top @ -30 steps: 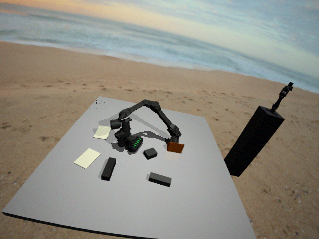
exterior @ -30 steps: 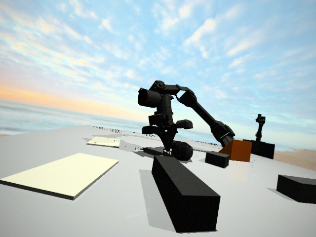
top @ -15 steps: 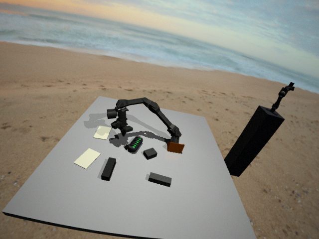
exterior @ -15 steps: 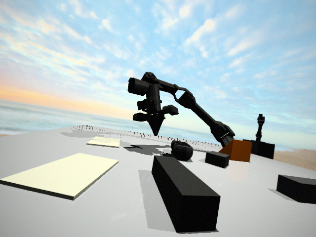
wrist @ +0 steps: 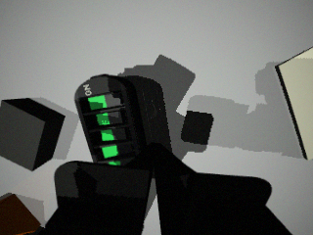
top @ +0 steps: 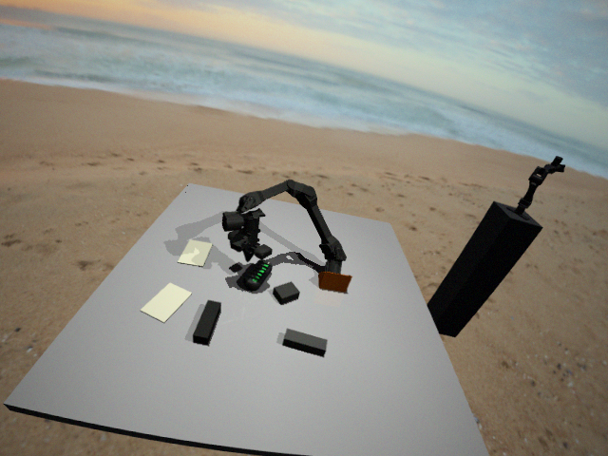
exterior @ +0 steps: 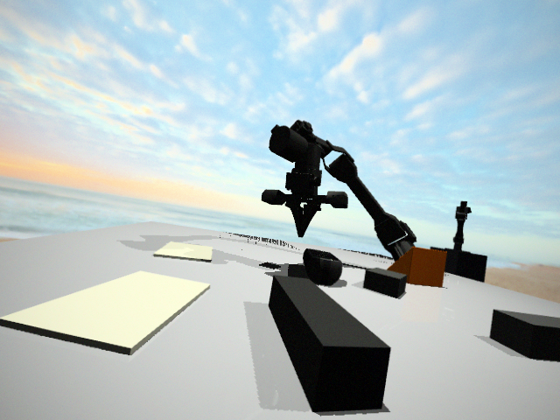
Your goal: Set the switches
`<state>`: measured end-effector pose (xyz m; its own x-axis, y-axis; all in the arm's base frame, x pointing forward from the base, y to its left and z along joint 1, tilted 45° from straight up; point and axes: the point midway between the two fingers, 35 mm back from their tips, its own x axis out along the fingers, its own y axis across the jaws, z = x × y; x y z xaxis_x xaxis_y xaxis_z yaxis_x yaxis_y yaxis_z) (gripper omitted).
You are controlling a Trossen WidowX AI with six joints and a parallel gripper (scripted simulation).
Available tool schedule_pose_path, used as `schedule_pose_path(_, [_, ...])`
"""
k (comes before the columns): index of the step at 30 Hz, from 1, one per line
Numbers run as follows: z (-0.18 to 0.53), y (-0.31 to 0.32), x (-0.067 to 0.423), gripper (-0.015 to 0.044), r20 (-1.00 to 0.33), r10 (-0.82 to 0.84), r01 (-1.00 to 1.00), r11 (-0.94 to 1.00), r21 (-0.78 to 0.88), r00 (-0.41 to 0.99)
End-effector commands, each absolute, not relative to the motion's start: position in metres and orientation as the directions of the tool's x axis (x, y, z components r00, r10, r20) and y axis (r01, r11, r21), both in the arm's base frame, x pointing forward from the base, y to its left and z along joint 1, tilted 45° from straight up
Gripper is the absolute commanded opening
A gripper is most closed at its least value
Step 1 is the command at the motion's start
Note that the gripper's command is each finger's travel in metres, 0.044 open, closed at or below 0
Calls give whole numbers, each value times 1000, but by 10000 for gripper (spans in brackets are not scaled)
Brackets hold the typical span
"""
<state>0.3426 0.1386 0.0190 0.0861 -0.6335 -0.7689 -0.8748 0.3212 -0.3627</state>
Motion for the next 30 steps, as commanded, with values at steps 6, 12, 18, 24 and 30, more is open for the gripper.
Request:
schedule_pose_path(6, [17, 129, 296, 0, -710, -671, -910, 130, -394, 212])
schedule_pose_path(12, [15, 117, 264, 0, -670, -679, -912, 3, -411, 300])
schedule_pose_path(18, [12, 99, 232, 0, -628, -674, -898, -123, -423, 388])
schedule_pose_path(24, [12, 93, 225, 0, -617, -671, -892, -154, -425, 411])
schedule_pose_path(30, [6, 89, 226, 0, -618, -671, -892, -154, -425, 410])
